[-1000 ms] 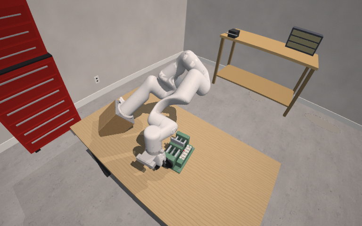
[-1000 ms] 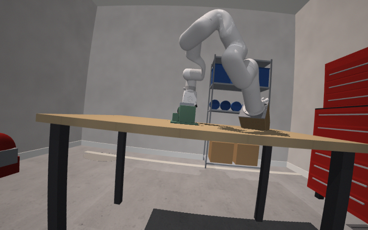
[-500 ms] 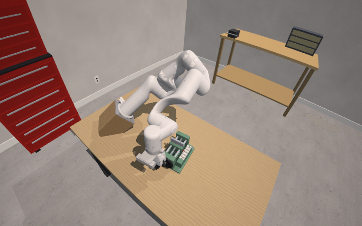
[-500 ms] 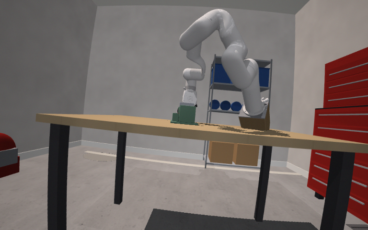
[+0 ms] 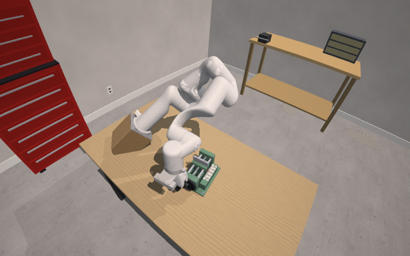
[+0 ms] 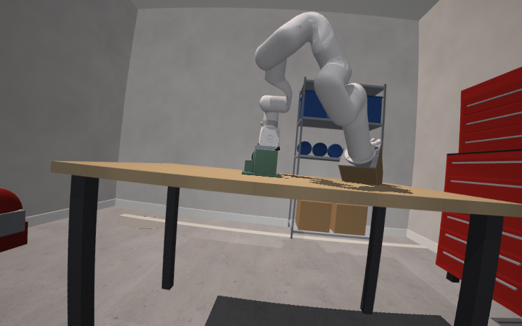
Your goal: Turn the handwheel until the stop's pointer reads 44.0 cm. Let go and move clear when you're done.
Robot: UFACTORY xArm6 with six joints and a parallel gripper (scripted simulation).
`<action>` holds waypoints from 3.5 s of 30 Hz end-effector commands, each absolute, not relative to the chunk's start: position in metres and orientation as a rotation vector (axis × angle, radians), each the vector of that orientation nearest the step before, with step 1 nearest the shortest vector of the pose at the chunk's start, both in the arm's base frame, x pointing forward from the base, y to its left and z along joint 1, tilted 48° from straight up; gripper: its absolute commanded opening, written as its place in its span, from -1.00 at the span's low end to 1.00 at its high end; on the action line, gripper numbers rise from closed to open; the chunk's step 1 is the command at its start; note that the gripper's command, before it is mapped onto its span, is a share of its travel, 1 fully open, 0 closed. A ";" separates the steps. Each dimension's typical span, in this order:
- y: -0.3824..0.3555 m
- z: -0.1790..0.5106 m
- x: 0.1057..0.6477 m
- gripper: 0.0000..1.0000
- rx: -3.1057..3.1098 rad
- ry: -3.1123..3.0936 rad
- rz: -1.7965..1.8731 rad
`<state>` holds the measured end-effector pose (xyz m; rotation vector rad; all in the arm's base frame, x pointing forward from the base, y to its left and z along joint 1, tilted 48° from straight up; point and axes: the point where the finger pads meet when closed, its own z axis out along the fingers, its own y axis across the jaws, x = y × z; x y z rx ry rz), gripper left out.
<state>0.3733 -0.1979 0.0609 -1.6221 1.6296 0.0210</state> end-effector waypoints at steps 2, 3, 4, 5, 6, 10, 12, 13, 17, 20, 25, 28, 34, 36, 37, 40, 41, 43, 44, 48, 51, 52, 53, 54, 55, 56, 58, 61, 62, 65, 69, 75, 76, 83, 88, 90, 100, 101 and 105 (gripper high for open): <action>-0.201 0.064 0.371 -0.88 -1.622 1.631 0.018; -0.201 0.064 0.371 -0.88 -1.622 1.631 0.018; -0.202 0.065 0.371 -0.88 -1.622 1.631 0.018; -0.203 0.066 0.371 -0.88 -1.622 1.631 0.018; -0.203 0.067 0.371 -0.88 -1.622 1.631 0.018; -0.206 0.071 0.370 -0.88 -1.622 1.631 0.018; -0.208 0.074 0.370 -0.88 -1.622 1.631 0.018; -0.209 0.075 0.370 -0.88 -1.622 1.631 0.018; -0.212 0.081 0.371 -0.88 -1.622 1.631 0.018; -0.213 0.082 0.371 -0.88 -1.622 1.631 0.018; -0.217 0.089 0.375 -0.88 -1.622 1.631 0.018; -0.219 0.093 0.378 -0.88 -1.622 1.631 0.018; -0.222 0.100 0.388 -0.88 -1.622 1.631 0.018; -0.222 0.102 0.390 -0.88 -1.622 1.631 0.018; -0.222 0.102 0.390 -0.88 -1.622 1.631 0.018; -0.222 0.104 0.396 -0.88 -1.622 1.631 0.018; -0.222 0.104 0.399 -0.88 -1.622 1.631 0.018; -0.222 0.105 0.404 -0.88 -1.622 1.631 0.018; -0.221 0.105 0.407 -0.88 -1.622 1.631 0.018; -0.218 0.104 0.417 -0.88 -1.622 1.631 0.018; -0.215 0.101 0.424 -0.88 -1.622 1.631 0.018; -0.214 0.100 0.426 -0.88 -1.622 1.631 0.018; -0.214 0.100 0.426 -0.88 -1.622 1.631 0.018; -0.214 0.100 0.426 -0.88 -1.622 1.631 0.018; -0.213 0.098 0.428 -0.88 -1.622 1.631 0.018; -0.211 0.097 0.430 -0.88 -1.622 1.631 0.018; -0.208 0.093 0.433 -0.88 -1.622 1.631 0.018; -0.203 0.087 0.436 -0.88 -1.622 1.631 0.018; -0.202 0.085 0.436 -0.88 -1.622 1.631 0.018; -0.197 0.078 0.437 -0.88 -1.622 1.631 0.018; -0.192 0.069 0.435 -0.88 -1.622 1.631 0.018; -0.189 0.063 0.431 -0.88 -1.622 1.631 0.018; -0.188 0.061 0.430 -0.88 -1.622 1.631 0.018; -0.184 0.052 0.418 -0.88 -1.622 1.631 0.018; -0.184 0.050 0.412 -0.88 -1.622 1.631 0.018; -0.184 0.049 0.408 -0.88 -1.622 1.631 0.018; -0.189 0.050 0.388 -0.88 -1.622 1.631 0.018; -0.189 0.050 0.387 -0.88 -1.622 1.631 0.018; -0.190 0.051 0.384 -0.88 -1.622 1.631 0.018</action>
